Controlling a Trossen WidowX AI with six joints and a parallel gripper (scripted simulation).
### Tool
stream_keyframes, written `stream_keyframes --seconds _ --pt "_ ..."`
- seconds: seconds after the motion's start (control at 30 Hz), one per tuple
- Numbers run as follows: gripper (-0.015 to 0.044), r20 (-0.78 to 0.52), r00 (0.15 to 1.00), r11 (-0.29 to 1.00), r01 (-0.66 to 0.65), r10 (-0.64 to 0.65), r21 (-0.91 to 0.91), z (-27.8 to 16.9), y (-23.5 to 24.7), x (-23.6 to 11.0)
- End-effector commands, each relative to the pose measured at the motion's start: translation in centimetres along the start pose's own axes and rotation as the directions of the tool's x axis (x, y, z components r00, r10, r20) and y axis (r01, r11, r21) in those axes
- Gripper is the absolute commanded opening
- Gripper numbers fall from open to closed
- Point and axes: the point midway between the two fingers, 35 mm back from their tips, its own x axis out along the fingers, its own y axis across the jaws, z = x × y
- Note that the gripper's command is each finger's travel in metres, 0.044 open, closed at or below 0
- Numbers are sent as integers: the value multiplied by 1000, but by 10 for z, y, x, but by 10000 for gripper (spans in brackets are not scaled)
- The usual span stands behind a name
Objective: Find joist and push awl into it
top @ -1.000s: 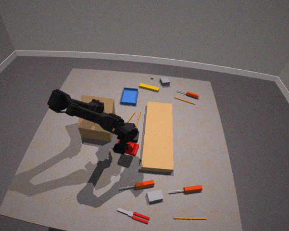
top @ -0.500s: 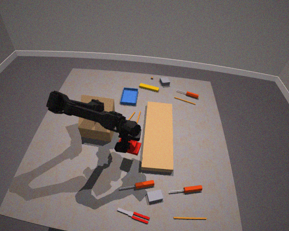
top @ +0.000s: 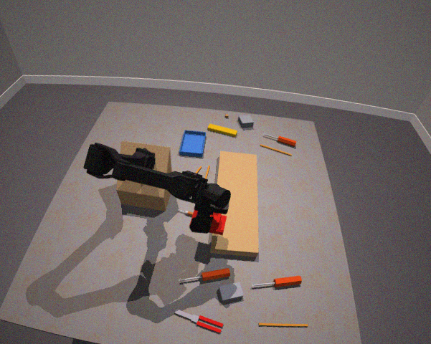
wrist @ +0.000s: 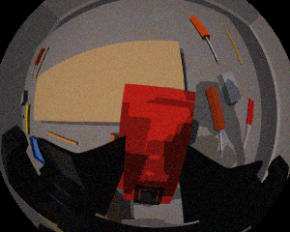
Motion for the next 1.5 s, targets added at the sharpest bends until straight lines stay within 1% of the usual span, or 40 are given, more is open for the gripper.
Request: stream_keyframes --seconds 0.0,0.6,0.83,1.47 --pt "0 6 1000 1000 -3 3 -27 20 0 2" --pt "0 8 1000 993 -26 27 -113 92 13 23" --pt "0 8 1000 993 -26 27 -114 93 13 27" --pt "0 7 1000 993 -25 26 -115 83 11 71"
